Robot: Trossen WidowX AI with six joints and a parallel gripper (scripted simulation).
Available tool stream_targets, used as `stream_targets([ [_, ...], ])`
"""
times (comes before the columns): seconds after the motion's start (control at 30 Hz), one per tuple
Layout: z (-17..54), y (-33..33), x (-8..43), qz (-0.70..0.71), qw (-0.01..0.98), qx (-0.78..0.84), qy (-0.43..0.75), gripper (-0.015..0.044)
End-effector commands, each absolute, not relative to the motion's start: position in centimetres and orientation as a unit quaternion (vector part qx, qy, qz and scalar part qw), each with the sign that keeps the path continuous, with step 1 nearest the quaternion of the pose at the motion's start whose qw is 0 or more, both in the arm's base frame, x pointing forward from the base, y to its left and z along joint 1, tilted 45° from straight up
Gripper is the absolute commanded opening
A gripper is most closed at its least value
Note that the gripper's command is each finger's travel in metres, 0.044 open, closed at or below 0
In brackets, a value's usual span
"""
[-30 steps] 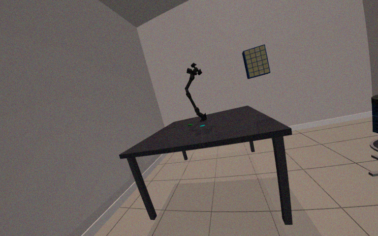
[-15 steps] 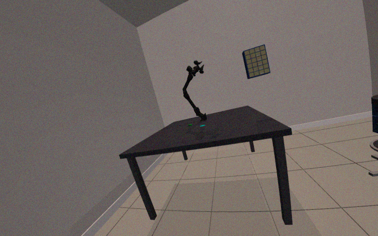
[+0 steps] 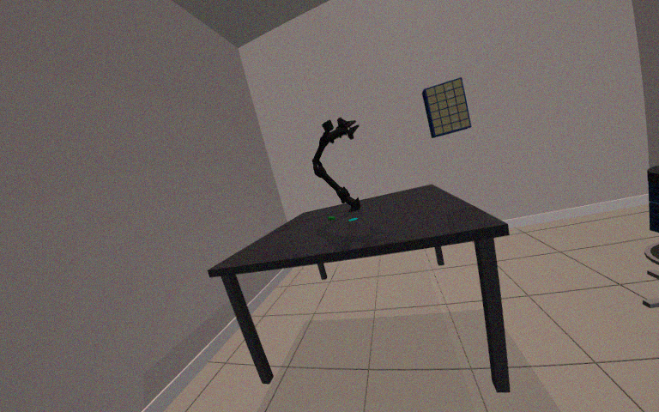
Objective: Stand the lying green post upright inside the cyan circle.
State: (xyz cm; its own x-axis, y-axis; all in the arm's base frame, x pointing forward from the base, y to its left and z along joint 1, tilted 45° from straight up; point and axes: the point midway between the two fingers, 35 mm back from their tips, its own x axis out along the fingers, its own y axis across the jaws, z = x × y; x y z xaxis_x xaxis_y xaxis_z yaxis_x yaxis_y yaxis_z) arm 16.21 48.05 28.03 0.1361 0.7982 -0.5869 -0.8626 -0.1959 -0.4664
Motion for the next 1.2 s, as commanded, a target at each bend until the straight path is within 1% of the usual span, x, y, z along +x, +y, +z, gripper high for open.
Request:
stream_targets([
  [0.0,25.5,43.8,20.2,0.603,0.658,-0.433,0.125,0.0233],
  [0.13,23.1,38.4,23.8,0.538,0.677,-0.454,0.214,0.0233],
  [0.27,21.1,32.5,26.3,0.469,0.686,-0.469,0.299,0.0233],
  [0.5,18.5,21.7,28.2,0.343,0.675,-0.484,0.439,0.0233],
  [0.73,17.2,11.2,27.0,0.22,0.633,-0.486,0.561,0.0233],
  [0.97,17.2,2.1,23.4,0.109,0.563,-0.479,0.664,0.0233],
  [1.07,17.5,-1.1,21.5,0.07,0.528,-0.475,0.7,0.0233],
  [1.17,17.6,-1.8,21.0,0.061,0.52,-0.474,0.708,0.0233],
])
